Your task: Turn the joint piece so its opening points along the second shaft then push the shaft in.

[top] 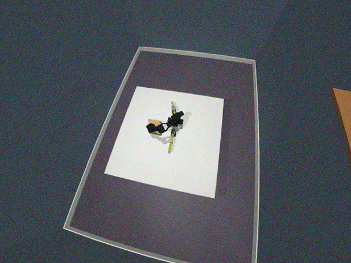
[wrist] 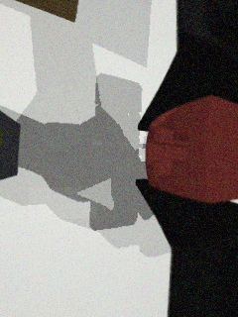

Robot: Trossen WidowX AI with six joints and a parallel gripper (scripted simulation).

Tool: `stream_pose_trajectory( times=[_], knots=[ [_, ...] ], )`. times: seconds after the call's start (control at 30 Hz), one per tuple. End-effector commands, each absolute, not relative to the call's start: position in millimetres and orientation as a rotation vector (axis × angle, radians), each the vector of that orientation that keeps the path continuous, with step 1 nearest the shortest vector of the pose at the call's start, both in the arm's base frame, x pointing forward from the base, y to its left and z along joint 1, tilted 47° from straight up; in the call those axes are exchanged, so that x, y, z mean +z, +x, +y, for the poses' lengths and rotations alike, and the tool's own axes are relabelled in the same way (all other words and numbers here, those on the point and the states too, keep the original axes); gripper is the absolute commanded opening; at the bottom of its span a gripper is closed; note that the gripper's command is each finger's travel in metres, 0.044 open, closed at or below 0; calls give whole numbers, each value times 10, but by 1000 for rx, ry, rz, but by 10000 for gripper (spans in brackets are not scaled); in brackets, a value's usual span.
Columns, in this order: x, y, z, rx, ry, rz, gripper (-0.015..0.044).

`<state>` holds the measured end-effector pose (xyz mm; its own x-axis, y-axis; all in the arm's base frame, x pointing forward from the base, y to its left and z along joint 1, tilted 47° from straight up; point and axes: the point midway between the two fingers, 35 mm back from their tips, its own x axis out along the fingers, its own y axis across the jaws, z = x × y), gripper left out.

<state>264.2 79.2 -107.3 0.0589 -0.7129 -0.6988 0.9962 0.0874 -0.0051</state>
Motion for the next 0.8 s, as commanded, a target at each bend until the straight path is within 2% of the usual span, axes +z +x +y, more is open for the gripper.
stream_pose_trajectory(
  times=[0.0,0.3,0.77],
  knots=[
    [-1072,2642,792,-1404,567,627,199],
    [-1072,2642,792,-1404,567,627,436],
    [-959,2629,930,-1422,514,579,440]
  ],
)
